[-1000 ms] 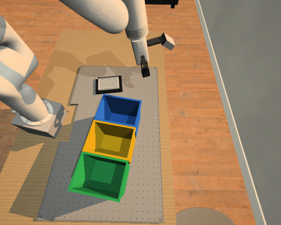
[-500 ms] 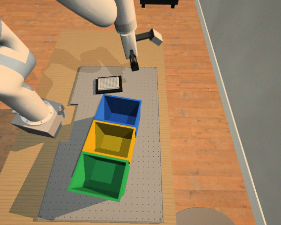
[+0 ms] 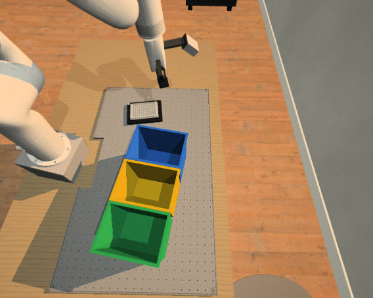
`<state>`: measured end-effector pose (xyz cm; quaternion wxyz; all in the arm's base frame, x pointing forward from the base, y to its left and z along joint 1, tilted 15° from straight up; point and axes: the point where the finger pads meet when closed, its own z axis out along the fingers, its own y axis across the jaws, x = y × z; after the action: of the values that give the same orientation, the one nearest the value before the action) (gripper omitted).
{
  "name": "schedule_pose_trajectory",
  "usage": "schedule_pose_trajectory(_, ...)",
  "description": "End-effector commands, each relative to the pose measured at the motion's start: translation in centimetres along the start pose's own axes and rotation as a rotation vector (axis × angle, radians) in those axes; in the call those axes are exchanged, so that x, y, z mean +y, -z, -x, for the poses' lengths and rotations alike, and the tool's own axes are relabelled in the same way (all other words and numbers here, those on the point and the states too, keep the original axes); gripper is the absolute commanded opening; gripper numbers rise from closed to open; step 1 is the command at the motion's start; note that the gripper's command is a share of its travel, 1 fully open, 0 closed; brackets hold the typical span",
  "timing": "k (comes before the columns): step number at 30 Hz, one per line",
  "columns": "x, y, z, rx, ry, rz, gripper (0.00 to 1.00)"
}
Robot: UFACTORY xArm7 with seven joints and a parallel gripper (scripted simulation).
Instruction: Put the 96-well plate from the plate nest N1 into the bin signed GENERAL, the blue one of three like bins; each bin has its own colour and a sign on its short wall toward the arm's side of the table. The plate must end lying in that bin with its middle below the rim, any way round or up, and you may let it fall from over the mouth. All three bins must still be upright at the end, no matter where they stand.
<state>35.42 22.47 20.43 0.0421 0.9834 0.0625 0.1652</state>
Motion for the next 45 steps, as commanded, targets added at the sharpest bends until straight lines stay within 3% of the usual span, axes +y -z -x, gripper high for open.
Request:
schedule_pose_trajectory(1,-1.2,0.3,1.7,-0.041,-0.013,-0.017,1.00)
schedule_pose_trajectory(10,-3.4,0.3,5.6,-0.041,-0.013,-0.017,1.00)
schedule_pose_trajectory(15,-3.4,0.3,5.7,-0.041,-0.013,-0.017,1.00)
schedule_pose_trajectory(17,-3.8,0.3,6.7,-0.084,-0.026,-0.019,1.00)
schedule_pose_trajectory(26,-5.2,0.3,10.7,-0.085,-0.026,-0.020,1.00)
schedule_pose_trajectory(45,-5.2,0.1,10.7,-0.085,-0.026,-0.020,1.00)
